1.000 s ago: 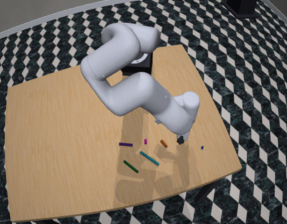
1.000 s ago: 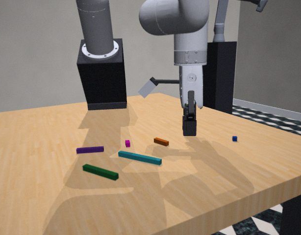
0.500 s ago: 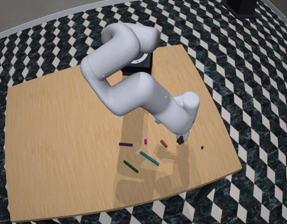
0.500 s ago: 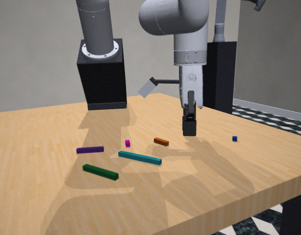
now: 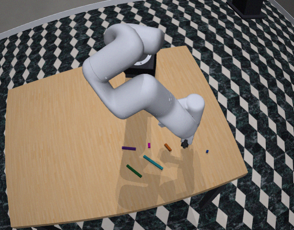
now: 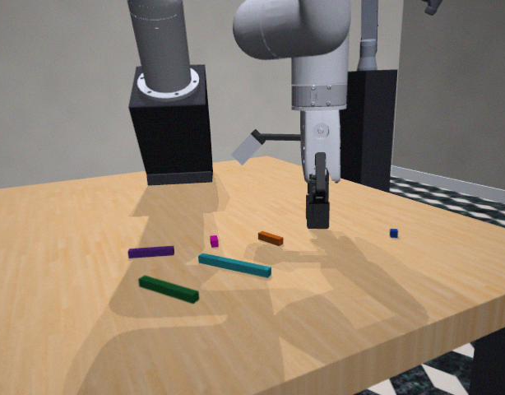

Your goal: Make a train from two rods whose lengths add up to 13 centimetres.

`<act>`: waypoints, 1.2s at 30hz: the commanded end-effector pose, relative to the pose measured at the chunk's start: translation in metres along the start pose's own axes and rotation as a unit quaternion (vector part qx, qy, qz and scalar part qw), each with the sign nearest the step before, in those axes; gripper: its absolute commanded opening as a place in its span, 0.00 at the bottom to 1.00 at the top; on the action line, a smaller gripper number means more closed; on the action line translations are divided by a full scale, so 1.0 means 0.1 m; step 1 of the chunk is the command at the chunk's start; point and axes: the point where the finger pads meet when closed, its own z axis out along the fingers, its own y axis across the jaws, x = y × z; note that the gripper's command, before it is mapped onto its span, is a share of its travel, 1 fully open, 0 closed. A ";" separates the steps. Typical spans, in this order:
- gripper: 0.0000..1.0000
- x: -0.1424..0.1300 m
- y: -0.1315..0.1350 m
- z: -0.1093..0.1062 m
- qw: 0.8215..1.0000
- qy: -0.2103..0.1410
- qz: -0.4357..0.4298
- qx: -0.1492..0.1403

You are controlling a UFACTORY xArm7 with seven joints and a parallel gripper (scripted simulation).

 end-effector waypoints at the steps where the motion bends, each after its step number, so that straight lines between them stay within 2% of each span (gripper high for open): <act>1: 0.27 -0.01 0.00 -0.01 1.000 -0.001 0.000 0.000; 22: 0.27 -0.01 0.00 0.11 1.000 -0.001 -0.001 0.000; 36: 0.27 -0.01 0.00 0.12 1.000 -0.001 0.000 0.000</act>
